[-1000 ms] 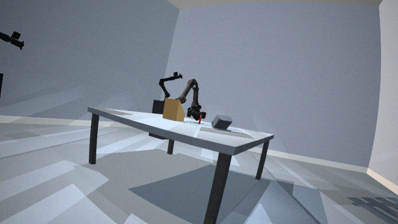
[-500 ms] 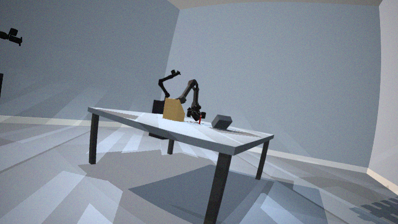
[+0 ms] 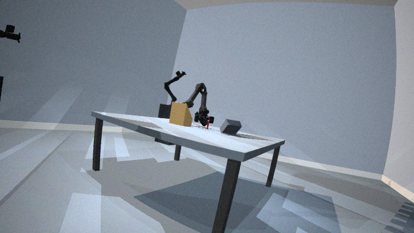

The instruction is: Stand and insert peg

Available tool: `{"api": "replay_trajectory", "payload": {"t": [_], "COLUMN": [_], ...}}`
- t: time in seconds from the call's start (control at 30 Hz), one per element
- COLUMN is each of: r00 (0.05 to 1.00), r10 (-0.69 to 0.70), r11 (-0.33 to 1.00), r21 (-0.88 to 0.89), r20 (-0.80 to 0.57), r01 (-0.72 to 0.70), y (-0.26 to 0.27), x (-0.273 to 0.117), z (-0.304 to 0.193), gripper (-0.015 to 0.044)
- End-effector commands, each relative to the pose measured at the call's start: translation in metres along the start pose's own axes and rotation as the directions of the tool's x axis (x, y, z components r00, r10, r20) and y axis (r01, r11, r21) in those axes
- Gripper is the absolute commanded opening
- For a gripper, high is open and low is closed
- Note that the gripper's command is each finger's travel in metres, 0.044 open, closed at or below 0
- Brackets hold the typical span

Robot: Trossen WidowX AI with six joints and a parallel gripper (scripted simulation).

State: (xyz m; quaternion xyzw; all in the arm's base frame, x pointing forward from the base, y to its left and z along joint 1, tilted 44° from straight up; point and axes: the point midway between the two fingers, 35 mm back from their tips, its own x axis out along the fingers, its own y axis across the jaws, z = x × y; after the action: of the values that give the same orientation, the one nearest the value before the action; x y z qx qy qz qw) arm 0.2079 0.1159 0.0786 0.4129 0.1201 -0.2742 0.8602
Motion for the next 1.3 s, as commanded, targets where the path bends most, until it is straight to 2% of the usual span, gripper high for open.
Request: {"api": "replay_trajectory", "payload": {"t": [0.0, 1.03, 1.27], "r00": [1.0, 1.0, 1.0], "r10": [0.0, 0.0, 0.0], "r11": [1.0, 1.0, 1.0], "r21": [0.0, 0.0, 0.0], "r20": [0.0, 0.0, 0.0], "r01": [0.0, 0.0, 0.0], "y": [0.0, 0.0, 0.0], "x": [0.0001, 0.0001, 0.0001], "z": [0.0001, 0.0001, 0.0001], "gripper": [0.013, 0.013, 0.0314]}}
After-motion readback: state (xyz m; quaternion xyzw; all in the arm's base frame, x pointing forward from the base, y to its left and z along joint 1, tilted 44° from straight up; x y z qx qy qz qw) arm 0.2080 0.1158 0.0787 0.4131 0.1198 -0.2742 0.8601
